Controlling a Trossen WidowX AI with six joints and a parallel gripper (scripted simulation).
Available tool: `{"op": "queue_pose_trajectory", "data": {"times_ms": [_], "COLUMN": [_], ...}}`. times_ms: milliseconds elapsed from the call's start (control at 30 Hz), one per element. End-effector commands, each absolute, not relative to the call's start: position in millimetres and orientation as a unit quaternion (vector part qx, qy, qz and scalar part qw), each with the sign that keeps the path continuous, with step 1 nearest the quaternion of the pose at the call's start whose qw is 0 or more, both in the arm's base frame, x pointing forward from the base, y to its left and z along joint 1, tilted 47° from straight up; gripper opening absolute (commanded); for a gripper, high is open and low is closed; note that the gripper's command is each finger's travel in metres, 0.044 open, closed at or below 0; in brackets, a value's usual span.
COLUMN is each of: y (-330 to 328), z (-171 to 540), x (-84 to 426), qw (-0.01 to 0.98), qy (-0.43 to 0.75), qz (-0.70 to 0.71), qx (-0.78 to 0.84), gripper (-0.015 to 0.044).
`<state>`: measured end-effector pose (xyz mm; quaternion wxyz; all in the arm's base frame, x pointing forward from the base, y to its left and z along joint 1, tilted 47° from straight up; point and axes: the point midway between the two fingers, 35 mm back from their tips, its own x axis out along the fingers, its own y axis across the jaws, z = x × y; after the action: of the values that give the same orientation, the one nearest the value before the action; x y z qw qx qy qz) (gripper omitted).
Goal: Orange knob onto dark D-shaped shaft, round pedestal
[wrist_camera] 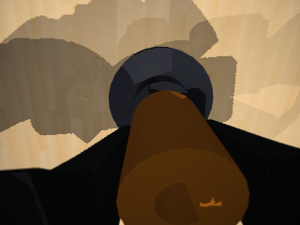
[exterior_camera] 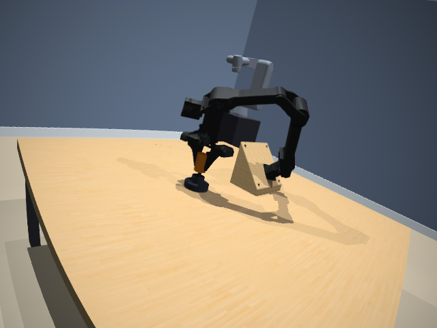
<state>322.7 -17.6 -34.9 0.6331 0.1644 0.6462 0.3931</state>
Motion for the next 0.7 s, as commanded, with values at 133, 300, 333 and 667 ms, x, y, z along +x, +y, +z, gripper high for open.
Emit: {"op": "queue_pose_trajectory", "data": {"times_ms": [133,300,333,667], "y": [-20.2,-20.7,-20.8,-18.4], "z": [-30.9,-31.6,-32.2,-34.8], "x": [321.9,322.8,323.1,322.1], "qw": [0.634,0.645,0.646,0.647], "qy": [0.644,0.611,0.604,0.602], "qz": [0.396,0.446,0.455,0.458], "qx": [0.164,0.113,0.103,0.1], "gripper": [0.0,0.0,0.0,0.0]}}
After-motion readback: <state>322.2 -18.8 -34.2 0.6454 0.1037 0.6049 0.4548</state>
